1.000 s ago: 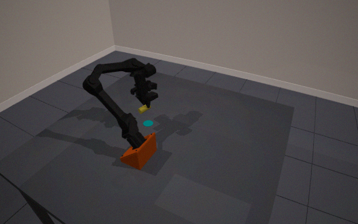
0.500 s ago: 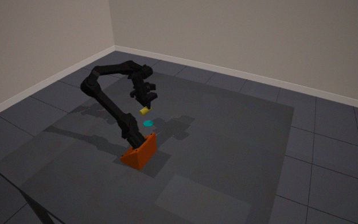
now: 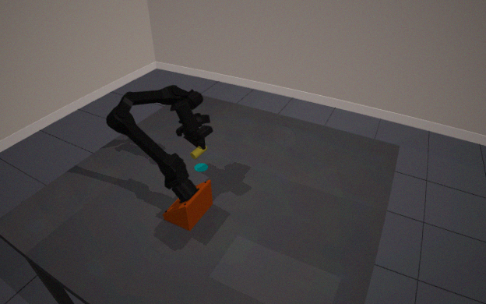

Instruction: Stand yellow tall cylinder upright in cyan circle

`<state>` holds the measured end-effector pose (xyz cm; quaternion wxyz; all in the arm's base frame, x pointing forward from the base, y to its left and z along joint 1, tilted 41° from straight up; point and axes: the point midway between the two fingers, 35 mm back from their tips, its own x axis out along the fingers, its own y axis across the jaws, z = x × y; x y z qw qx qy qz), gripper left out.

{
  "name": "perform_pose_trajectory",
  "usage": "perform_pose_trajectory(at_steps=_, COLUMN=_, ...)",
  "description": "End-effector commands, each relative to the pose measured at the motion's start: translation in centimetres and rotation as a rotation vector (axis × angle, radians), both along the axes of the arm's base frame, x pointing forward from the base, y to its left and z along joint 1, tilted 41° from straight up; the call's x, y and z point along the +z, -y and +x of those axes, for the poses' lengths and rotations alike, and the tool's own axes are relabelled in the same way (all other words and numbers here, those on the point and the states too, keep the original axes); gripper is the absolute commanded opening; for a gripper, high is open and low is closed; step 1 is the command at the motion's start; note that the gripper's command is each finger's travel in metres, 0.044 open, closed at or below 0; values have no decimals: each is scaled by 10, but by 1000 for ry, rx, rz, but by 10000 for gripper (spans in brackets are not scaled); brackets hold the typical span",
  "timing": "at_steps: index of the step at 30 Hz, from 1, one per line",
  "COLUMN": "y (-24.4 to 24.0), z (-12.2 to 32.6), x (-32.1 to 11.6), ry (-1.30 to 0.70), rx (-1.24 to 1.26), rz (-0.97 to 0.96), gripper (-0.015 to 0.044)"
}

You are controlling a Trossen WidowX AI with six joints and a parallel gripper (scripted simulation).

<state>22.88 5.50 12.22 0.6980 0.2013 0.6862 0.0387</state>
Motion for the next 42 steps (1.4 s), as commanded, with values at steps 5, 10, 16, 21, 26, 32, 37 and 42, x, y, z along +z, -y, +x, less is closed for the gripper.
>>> perform_pose_trajectory(at_steps=5, y=0, z=-2, x=-3, ry=28, rx=0, rz=-47, gripper=105)
perform_pose_trajectory(at_steps=10, y=0, z=-2, x=-5, ry=48, rx=-1, rz=-75, gripper=105)
perform_pose_trajectory(at_steps=16, y=0, z=-2, x=-6, ry=74, rx=-2, rz=-106, gripper=105)
perform_pose_trajectory(at_steps=21, y=0, z=-2, x=-7, ry=89, rx=-5, rz=-126, gripper=105)
perform_pose_trajectory(at_steps=26, y=0, z=-3, x=-8, ry=107, rx=-12, rz=-149, gripper=105)
perform_pose_trajectory(at_steps=32, y=-1, z=-3, x=-9, ry=130, rx=-23, rz=-177, gripper=105)
perform_pose_trajectory(at_steps=37, y=-1, z=-3, x=-10, ry=150, rx=-32, rz=-199, gripper=105)
perform_pose_trajectory(at_steps=42, y=-1, z=-3, x=-11, ry=172, rx=-42, rz=-219, gripper=105)
